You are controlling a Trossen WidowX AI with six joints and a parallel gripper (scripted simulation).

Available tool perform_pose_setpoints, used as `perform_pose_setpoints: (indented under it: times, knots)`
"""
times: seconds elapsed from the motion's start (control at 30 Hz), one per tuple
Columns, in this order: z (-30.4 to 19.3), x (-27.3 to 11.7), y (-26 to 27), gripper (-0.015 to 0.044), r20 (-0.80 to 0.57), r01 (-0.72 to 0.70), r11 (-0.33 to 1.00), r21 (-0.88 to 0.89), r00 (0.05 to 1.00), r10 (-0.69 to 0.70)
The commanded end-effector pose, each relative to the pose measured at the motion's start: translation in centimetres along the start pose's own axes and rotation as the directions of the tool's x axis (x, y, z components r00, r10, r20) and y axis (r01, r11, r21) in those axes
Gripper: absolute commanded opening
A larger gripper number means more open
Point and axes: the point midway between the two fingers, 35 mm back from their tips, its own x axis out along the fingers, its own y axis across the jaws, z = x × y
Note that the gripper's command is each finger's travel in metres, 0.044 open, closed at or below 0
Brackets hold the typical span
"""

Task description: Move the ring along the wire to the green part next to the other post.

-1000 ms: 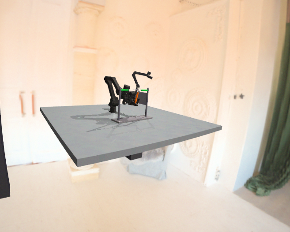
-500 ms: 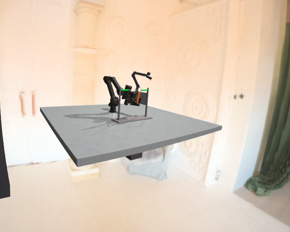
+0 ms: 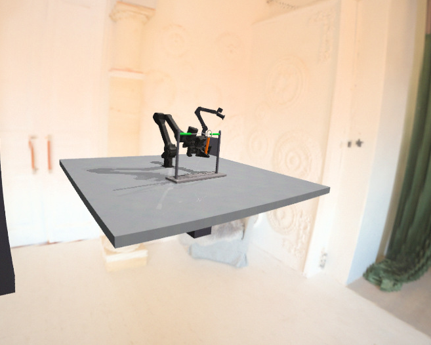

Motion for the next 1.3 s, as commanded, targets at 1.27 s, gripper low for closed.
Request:
perform_pose_setpoints:
  times: [1.27]
  knots:
    - [-1.4, 0.8, 2.1, -0.0150, -0.002, -0.007, 1.000, 0.004, 1.000, 0.007]
